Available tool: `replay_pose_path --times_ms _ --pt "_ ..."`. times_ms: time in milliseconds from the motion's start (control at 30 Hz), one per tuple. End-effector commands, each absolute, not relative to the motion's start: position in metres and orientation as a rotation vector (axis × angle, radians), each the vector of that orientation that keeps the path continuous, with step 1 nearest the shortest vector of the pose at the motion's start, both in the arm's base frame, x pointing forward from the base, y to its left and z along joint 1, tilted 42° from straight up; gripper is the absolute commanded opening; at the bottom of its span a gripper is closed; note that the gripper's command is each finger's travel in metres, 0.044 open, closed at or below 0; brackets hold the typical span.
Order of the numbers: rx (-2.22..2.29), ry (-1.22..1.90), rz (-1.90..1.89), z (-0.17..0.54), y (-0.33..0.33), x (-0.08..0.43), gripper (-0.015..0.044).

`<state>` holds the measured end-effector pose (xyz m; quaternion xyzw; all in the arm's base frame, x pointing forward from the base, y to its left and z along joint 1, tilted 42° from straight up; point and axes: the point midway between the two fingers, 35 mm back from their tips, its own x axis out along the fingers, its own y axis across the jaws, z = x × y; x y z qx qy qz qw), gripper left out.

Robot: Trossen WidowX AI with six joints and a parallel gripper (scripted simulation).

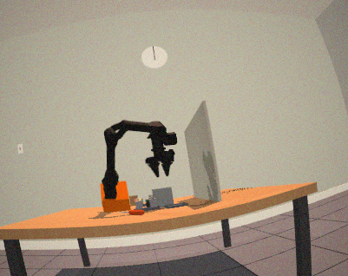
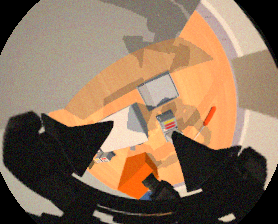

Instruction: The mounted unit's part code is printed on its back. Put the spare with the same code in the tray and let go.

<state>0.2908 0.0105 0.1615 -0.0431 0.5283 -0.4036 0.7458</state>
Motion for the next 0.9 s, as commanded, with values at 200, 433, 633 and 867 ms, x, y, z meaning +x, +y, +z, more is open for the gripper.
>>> replay_pose_path --times_ms 200,433,633,867 --pt "0.502 0.766 -1.276 0.184 -0.054 0.179 0.0440" --pt "0.635 0.660 -1.349 0.181 -0.065 0.154 0.0440" --pt "0.635 0.660 -1.349 0.181 -0.065 0.154 0.0440" --pt "0.638 0.660 -1.348 0.160 -0.082 0.158 0.0300"
